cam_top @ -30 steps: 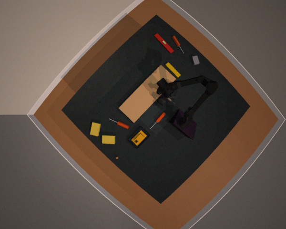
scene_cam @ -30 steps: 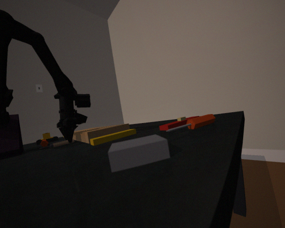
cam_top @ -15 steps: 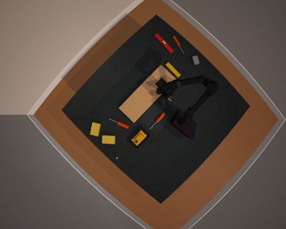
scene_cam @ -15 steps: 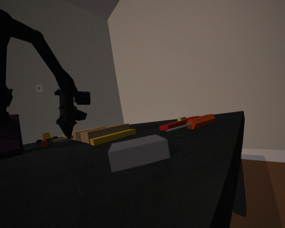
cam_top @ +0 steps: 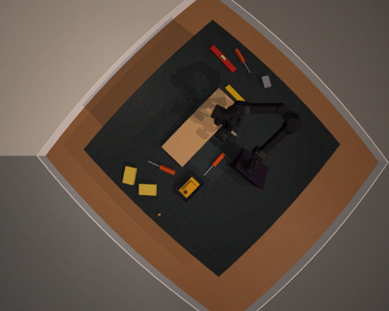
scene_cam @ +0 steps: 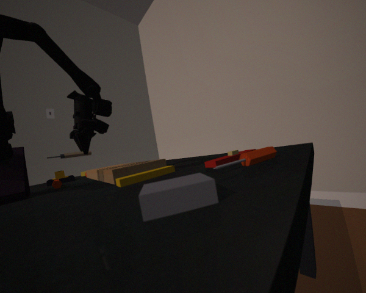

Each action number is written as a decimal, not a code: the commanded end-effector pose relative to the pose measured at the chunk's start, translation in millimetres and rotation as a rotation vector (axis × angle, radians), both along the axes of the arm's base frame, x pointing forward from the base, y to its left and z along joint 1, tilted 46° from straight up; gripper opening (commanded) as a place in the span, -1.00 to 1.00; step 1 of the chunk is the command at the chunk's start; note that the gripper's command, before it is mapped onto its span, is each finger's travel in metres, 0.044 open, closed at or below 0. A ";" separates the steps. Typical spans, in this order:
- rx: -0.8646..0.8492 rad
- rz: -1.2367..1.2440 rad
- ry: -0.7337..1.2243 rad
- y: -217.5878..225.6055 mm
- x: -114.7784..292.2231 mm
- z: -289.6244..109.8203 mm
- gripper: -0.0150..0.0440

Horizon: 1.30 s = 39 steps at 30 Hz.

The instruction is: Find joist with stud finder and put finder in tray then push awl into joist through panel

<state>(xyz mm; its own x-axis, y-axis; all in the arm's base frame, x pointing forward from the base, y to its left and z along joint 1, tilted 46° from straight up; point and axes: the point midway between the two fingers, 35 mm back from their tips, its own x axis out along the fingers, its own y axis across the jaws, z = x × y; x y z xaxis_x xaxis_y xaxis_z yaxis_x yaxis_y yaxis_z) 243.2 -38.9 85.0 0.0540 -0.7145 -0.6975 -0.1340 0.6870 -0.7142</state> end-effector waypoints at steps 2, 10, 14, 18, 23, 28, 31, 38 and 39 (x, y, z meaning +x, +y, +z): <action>-0.001 -0.002 -0.011 13.6 -5.9 18.2 -0.49; 0.100 0.065 0.119 17.3 -0.9 1.4 -0.49; 0.199 0.132 0.218 25.4 1.9 -7.0 -0.49; 0.302 0.209 0.303 34.1 5.6 -14.3 -0.49; 0.432 0.321 0.389 45.8 11.5 -21.8 -0.49; 0.563 0.448 0.451 58.1 18.8 -27.2 -0.49; 0.640 0.533 0.476 65.5 23.8 -29.4 -0.49; 0.807 0.749 0.500 82.5 37.4 -31.5 -0.49; 0.829 0.782 0.499 84.8 39.5 -31.5 -0.49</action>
